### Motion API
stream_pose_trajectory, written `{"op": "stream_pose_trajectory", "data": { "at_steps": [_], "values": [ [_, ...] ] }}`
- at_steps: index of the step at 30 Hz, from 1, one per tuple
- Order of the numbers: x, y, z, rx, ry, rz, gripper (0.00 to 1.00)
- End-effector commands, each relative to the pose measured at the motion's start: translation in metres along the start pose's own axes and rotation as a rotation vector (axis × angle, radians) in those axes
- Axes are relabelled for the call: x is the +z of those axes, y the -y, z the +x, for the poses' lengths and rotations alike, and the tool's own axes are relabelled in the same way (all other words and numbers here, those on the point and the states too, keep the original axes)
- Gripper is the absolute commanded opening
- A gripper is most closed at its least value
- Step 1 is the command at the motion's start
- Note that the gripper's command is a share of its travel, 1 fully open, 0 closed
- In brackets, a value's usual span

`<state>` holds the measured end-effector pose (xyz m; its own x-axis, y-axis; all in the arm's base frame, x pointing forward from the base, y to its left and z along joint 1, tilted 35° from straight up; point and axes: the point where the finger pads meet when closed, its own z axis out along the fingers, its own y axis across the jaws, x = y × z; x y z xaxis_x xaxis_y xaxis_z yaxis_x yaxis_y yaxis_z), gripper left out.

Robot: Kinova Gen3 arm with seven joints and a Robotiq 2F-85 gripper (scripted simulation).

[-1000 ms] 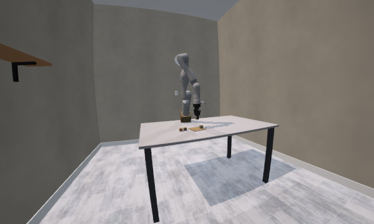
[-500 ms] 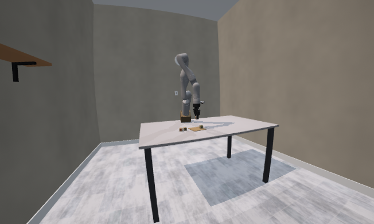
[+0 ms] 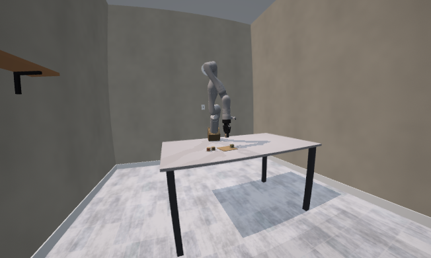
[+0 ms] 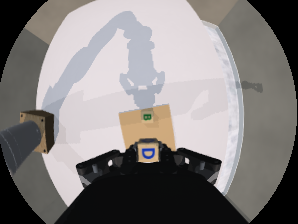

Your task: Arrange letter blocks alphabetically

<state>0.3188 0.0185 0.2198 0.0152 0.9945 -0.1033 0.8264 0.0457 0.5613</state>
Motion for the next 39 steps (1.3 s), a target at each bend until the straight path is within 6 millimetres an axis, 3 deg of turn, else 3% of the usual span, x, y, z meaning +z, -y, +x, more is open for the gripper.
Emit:
{"op": "stream_pose_trajectory", "data": {
  "at_steps": [1, 39],
  "values": [
    [0.001, 0.0, 0.0, 0.0, 0.001, 0.001, 0.26],
    [0.029, 0.0, 0.0, 0.0, 0.0, 0.001, 0.26]
  ]
}}
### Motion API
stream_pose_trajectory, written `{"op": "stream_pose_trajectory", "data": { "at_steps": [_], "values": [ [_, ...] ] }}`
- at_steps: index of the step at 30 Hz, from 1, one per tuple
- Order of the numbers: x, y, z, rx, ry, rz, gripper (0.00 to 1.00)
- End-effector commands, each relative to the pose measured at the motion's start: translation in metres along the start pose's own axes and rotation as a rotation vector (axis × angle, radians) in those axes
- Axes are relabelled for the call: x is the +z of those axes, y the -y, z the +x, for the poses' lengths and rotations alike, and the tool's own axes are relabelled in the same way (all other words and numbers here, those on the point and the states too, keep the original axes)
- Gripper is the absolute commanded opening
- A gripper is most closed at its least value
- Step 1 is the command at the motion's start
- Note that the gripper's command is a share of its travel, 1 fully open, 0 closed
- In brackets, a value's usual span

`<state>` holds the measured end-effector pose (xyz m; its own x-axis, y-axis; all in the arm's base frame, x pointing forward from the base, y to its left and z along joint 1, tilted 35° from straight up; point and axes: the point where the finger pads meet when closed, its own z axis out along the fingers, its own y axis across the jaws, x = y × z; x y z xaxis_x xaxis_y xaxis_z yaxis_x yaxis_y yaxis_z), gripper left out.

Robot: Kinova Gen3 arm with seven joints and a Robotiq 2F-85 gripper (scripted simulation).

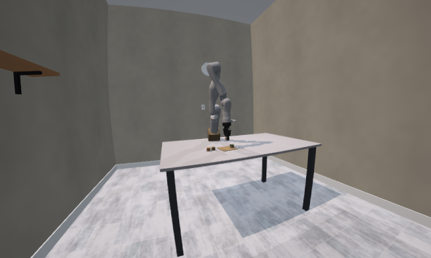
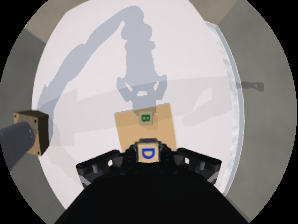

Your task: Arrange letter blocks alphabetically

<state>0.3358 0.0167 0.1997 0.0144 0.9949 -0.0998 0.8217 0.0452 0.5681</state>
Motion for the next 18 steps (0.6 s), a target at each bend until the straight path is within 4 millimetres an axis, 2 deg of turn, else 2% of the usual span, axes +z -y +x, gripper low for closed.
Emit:
{"op": "stream_pose_trajectory", "data": {
  "at_steps": [1, 6, 8, 18],
  "values": [
    [0.002, 0.003, -0.001, -0.001, 0.004, 0.009, 0.26],
    [0.009, 0.003, -0.001, -0.001, 0.005, 0.013, 0.26],
    [0.018, 0.003, -0.001, -0.001, 0.01, 0.033, 0.26],
    [0.021, 0.003, -0.001, -0.001, 0.007, 0.017, 0.26]
  ]
}}
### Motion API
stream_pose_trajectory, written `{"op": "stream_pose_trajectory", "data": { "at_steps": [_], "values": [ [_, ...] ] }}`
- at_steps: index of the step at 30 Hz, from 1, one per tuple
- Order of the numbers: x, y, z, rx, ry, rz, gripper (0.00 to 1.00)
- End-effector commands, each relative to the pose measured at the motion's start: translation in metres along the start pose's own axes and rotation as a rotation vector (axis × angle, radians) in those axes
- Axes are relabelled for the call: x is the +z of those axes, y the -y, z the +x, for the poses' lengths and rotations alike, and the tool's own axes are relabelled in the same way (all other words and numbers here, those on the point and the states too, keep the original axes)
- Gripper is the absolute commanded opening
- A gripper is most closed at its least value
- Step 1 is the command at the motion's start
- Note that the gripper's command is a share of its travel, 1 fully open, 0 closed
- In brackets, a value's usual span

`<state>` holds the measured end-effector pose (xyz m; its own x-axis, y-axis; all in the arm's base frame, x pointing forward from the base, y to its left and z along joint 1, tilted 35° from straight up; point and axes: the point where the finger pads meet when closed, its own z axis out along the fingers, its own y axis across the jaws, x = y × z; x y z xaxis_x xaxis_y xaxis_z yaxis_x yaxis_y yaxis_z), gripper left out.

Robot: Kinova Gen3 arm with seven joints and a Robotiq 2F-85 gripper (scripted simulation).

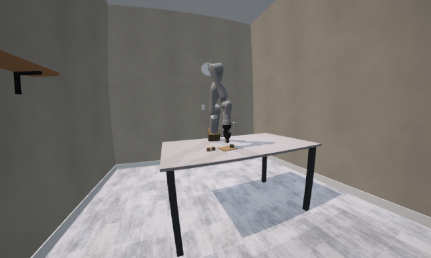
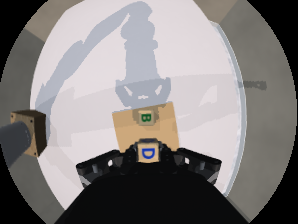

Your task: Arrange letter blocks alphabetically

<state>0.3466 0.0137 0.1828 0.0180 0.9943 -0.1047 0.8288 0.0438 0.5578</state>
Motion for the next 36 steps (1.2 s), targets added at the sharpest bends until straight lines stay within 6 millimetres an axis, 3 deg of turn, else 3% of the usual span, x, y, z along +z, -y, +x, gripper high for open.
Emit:
{"op": "stream_pose_trajectory", "data": {
  "at_steps": [1, 36],
  "values": [
    [0.001, 0.002, 0.0, -0.001, 0.001, 0.003, 0.26],
    [0.035, 0.002, 0.0, -0.001, -0.002, -0.003, 0.26]
  ]
}}
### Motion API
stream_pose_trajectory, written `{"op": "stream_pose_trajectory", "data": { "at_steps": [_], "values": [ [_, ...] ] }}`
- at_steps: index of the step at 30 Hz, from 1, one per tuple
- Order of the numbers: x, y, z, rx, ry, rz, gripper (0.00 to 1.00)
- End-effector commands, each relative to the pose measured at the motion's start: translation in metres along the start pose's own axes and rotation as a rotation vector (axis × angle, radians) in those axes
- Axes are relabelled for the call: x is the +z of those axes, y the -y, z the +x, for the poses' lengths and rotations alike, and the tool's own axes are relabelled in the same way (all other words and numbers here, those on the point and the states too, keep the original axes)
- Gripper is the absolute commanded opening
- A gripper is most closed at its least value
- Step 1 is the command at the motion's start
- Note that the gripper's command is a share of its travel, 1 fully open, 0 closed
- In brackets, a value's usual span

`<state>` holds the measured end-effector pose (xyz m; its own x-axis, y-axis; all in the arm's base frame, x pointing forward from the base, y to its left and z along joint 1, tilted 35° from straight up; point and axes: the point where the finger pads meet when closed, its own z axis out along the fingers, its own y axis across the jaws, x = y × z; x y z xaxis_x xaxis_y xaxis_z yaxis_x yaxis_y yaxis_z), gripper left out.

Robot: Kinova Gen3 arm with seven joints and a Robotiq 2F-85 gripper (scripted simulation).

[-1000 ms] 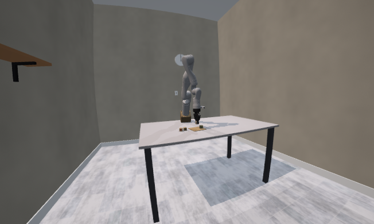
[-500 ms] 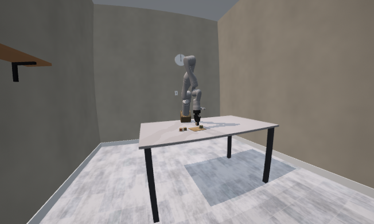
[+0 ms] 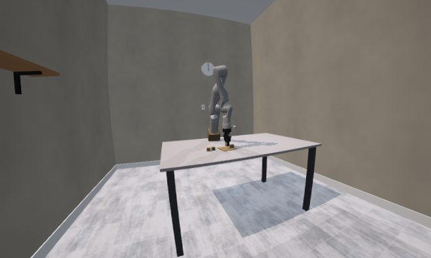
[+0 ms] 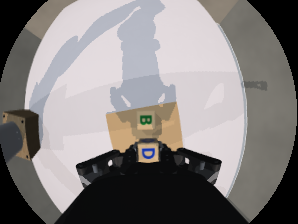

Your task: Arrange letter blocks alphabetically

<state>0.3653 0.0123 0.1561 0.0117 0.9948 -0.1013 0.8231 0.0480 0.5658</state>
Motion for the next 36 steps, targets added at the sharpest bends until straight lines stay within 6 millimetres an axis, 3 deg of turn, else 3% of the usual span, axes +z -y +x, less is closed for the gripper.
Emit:
{"op": "stream_pose_trajectory", "data": {
  "at_steps": [1, 36],
  "values": [
    [0.004, 0.002, -0.002, 0.002, 0.004, 0.007, 0.26],
    [0.015, 0.002, -0.002, 0.002, 0.004, 0.007, 0.26]
  ]
}}
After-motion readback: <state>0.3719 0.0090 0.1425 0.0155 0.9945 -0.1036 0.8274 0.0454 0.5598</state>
